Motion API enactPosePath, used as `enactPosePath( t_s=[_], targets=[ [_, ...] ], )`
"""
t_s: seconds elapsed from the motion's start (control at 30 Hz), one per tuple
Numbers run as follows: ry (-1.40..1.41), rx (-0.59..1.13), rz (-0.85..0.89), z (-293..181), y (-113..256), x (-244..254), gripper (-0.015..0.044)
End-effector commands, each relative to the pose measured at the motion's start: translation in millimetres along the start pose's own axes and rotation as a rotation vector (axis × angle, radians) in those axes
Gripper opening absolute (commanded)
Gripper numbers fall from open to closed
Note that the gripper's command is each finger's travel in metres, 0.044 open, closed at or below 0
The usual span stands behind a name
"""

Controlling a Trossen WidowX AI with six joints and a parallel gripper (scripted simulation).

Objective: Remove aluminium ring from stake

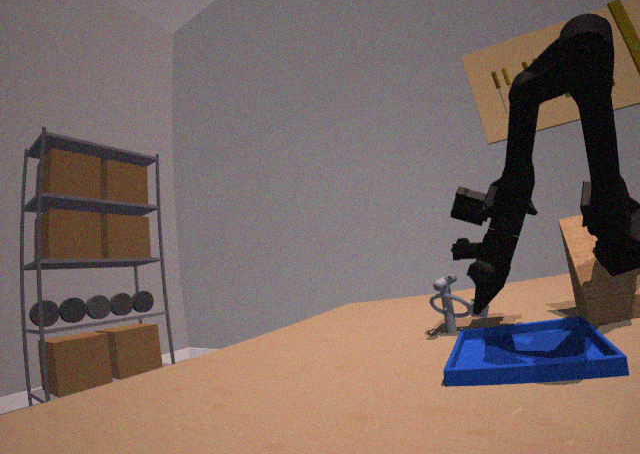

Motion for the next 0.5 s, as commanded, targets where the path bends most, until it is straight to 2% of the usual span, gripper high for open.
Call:
enactPosePath(
  t_s=[0.0, 0.47],
  targets=[
    [0.012, 0.019, -0.009, 6, 1, 0, 0.0000],
    [0.018, 0.116, -0.024, 16, 3, 2, 0.0000]
  ],
)
Point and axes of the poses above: the point midway between the two fingers, 35 mm back from their tips, its own y axis back along the fingers, its own x axis across the jaws, z = x × y, the point moved 3 cm from there along y, back along the fingers, and after that the axes turned 10 degrees about y, right-handed, at the moved point
